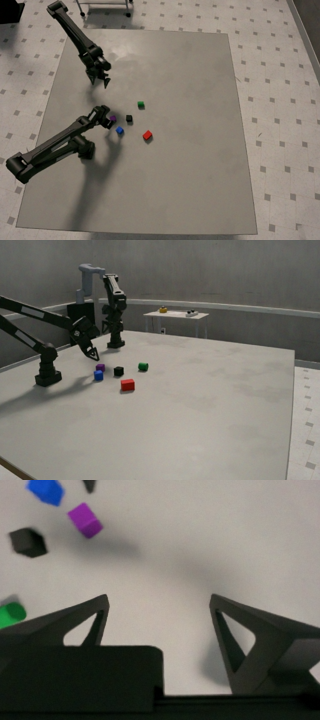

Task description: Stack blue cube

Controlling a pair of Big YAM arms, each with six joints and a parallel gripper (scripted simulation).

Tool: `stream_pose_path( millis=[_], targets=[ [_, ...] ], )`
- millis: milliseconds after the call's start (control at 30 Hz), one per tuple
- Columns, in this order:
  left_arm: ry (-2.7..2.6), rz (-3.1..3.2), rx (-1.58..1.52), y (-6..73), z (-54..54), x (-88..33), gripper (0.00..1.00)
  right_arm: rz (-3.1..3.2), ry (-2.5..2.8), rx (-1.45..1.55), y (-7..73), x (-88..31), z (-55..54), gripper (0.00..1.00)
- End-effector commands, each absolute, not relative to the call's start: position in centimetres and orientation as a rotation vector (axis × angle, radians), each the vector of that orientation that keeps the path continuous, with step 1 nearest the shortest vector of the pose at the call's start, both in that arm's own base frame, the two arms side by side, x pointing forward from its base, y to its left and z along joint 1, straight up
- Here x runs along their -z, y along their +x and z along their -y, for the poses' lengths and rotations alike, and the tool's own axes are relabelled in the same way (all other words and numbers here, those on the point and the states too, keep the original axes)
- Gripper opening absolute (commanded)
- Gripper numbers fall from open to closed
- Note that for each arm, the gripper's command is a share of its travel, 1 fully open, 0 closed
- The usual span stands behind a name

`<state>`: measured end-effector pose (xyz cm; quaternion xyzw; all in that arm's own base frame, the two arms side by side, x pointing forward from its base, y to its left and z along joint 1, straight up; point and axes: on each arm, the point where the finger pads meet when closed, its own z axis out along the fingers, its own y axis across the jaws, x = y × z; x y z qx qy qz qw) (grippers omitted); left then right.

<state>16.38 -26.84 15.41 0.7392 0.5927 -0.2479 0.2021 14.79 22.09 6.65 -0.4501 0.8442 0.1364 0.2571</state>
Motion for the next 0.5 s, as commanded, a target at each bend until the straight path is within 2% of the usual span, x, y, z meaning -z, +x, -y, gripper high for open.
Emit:
stream_pose_path(
  millis=[0,467],
  targets=[
    [1.799,-1.784,0.624,15.9,27.5,-17.1,1.00,-2.204,-1.238,-0.421,15.7,-9.6,-25.2,1.00],
    [1.203,-1.761,0.667,14.8,26.9,-21.3,1.00,-2.203,-1.247,-0.427,15.4,-9.5,-25.5,1.00]
  ],
)
